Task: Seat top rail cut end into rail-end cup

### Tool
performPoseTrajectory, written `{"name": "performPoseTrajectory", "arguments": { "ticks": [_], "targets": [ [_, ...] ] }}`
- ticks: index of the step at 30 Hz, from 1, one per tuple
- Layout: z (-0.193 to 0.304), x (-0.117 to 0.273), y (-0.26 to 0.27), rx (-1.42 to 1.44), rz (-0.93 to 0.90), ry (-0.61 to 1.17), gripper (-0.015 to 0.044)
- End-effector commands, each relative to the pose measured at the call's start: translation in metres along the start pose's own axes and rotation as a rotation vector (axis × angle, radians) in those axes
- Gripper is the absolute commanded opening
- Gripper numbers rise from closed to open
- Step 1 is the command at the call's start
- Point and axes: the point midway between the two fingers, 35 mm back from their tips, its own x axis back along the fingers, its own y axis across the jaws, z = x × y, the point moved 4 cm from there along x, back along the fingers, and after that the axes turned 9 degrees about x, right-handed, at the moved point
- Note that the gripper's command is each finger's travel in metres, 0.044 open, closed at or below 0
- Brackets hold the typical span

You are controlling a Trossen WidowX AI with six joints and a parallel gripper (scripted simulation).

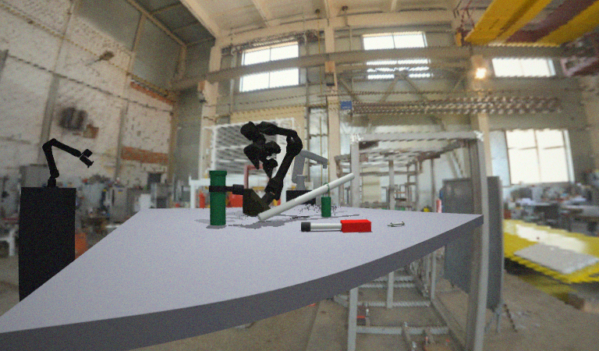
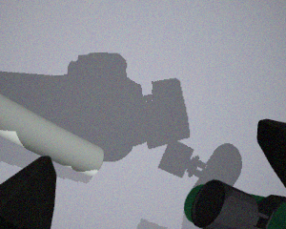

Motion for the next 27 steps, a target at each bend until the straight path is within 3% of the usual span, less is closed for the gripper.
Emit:
{"name": "performPoseTrajectory", "arguments": {
  "ticks": [1, 20, 27],
  "targets": [
    [-0.048, 0.038, 0.035, -0.737, 0.024, 0.031, 0.044],
    [-0.051, 0.041, 0.038, -0.799, 0.027, 0.032, 0.044],
    [-0.06, 0.016, 0.044, -0.368, -0.084, 0.12, 0.044]
  ]
}}
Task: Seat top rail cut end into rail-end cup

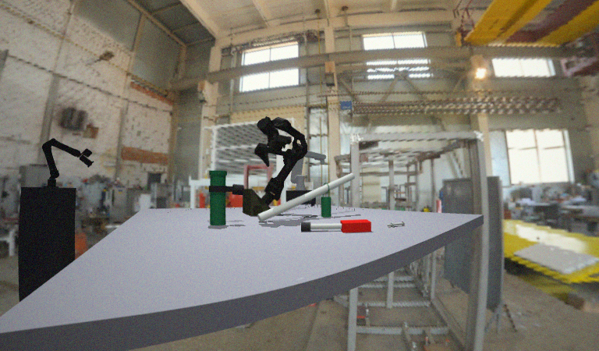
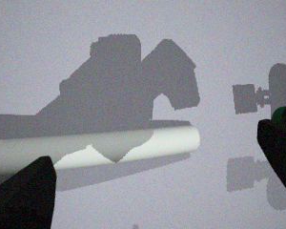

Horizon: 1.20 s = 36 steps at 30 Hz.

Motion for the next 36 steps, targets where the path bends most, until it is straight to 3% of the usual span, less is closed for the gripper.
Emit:
{"name": "performPoseTrajectory", "arguments": {
  "ticks": [1, 13, 32, 36],
  "targets": [
    [-0.004, -0.021, 0.008, 0.316, -0.067, 0.092, 0.044],
    [-0.011, -0.081, 0.041, 1.446, -0.456, 0.226, 0.044],
    [-0.011, -0.081, 0.042, 1.461, -0.464, 0.226, 0.044],
    [-0.004, -0.096, 0.044, 1.462, -0.463, 0.226, 0.044]
  ]
}}
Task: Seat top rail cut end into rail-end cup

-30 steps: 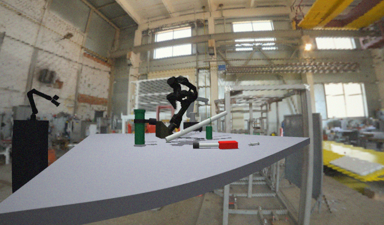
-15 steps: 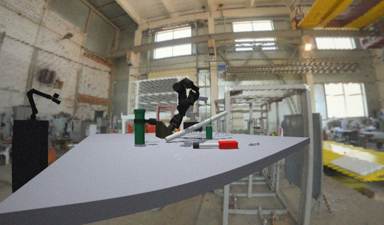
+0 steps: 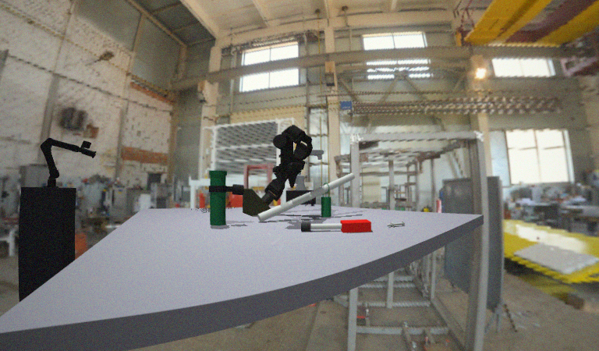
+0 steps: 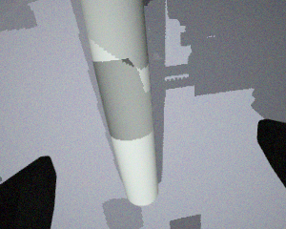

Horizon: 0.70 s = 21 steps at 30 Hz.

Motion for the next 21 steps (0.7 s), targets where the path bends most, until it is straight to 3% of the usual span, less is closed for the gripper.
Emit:
{"name": "performPoseTrajectory", "arguments": {
  "ticks": [1, 21],
  "targets": [
    [-0.001, -0.02, 0.0, 0.006, -0.012, -0.005, 0.044],
    [-0.002, -0.054, 0.0, 0.006, -0.011, -0.005, 0.044]
  ]
}}
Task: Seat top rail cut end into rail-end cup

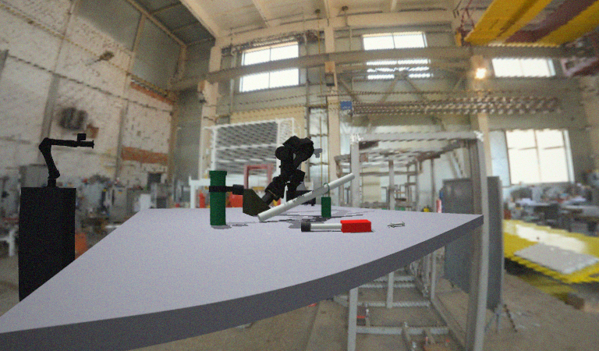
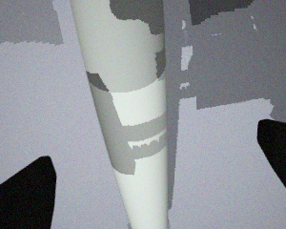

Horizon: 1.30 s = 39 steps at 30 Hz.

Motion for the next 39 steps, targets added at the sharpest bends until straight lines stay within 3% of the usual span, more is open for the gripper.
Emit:
{"name": "performPoseTrajectory", "arguments": {
  "ticks": [1, 35, 39],
  "targets": [
    [-0.001, -0.008, 0.0, -0.001, -0.001, -0.006, 0.044],
    [-0.002, -0.059, 0.0, -0.001, 0.0, -0.009, 0.044],
    [-0.002, -0.059, 0.0, -0.001, 0.0, -0.009, 0.0335]
  ]
}}
